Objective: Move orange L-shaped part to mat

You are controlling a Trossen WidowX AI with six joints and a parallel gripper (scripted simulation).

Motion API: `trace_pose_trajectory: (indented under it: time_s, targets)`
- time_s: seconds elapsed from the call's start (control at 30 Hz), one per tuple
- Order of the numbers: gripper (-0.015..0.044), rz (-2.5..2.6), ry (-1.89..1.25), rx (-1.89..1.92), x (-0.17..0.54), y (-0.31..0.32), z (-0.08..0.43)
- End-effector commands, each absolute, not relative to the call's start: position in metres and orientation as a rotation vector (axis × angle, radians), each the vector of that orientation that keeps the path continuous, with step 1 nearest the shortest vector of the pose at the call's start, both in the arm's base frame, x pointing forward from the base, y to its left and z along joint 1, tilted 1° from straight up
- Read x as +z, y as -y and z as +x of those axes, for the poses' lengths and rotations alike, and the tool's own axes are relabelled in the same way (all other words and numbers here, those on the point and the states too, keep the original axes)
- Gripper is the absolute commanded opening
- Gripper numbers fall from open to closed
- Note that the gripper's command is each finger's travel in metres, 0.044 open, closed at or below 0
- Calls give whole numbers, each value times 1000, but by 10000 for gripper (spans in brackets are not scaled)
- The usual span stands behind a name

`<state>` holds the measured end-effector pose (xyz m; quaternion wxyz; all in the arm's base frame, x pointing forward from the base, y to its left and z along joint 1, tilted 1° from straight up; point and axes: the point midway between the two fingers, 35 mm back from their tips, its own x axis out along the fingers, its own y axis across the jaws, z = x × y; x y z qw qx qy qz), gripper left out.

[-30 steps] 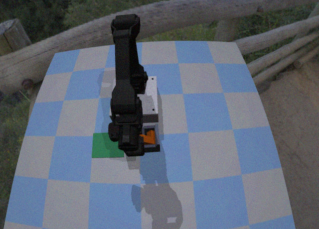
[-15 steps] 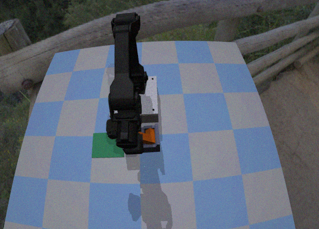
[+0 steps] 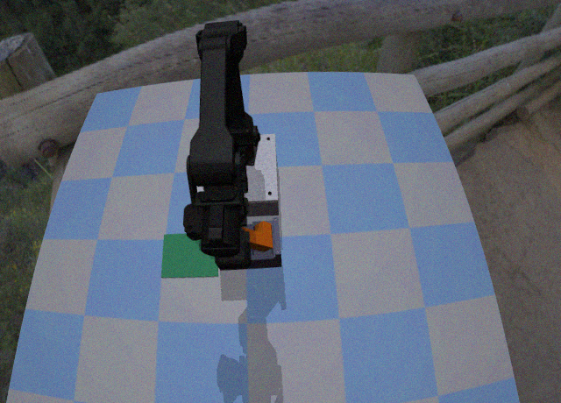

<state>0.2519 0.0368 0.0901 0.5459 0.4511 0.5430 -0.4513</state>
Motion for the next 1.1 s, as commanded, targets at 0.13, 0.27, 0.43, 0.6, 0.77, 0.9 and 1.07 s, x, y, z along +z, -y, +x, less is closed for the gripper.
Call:
trace_pose_trajectory:
  time_s: [0.13,0.27,0.43,0.6,0.77,0.9,1.07]
  targets:
    - [0,1080,-1283,-1063,105,-38,254]
    - [0,1080,-1283,-1063,111,-38,254]
    - [0,1080,-1283,-1063,113,-38,254]
    - [0,1080,-1283,-1063,117,-38,253]
    - [0,1079,-1282,-1063,116,-31,254]
    - [0,1078,-1281,-1064,114,-16,255]
    - [0,1077,-1280,-1064,113,3,257]
